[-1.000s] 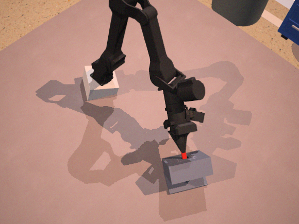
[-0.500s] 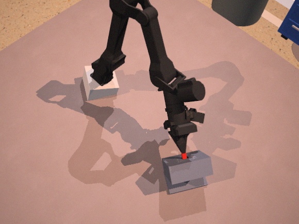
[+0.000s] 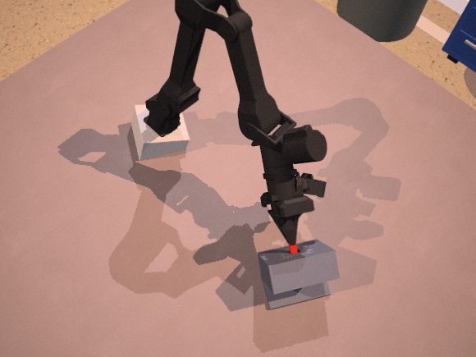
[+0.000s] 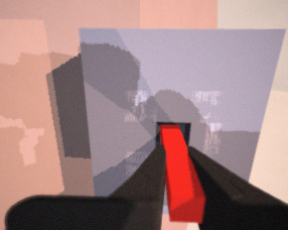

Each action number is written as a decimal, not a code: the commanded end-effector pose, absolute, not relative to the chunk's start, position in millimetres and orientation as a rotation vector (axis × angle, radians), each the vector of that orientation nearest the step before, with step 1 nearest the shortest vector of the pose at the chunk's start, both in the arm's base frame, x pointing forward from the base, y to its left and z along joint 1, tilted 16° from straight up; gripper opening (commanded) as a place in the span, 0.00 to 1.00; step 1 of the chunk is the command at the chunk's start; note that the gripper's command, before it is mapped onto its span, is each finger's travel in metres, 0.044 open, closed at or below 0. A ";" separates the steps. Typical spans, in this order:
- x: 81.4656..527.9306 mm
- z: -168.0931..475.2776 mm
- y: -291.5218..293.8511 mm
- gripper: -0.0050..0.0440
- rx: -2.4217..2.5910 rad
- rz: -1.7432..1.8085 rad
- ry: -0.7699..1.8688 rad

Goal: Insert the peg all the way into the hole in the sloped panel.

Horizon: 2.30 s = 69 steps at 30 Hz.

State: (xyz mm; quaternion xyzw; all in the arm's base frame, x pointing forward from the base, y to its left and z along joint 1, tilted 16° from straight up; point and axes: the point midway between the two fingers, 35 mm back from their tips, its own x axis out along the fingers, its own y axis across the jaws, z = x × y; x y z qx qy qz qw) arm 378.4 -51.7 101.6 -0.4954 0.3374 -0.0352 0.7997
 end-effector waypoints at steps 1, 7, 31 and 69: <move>382.2 110.2 -51.7 0.10 -1.060 -0.085 0.699; 381.1 110.6 -52.0 0.10 -1.059 -0.089 0.701; 381.1 110.6 -52.0 0.98 -1.059 -0.089 0.701; 311.0 153.4 -17.0 1.00 -1.057 -0.081 0.703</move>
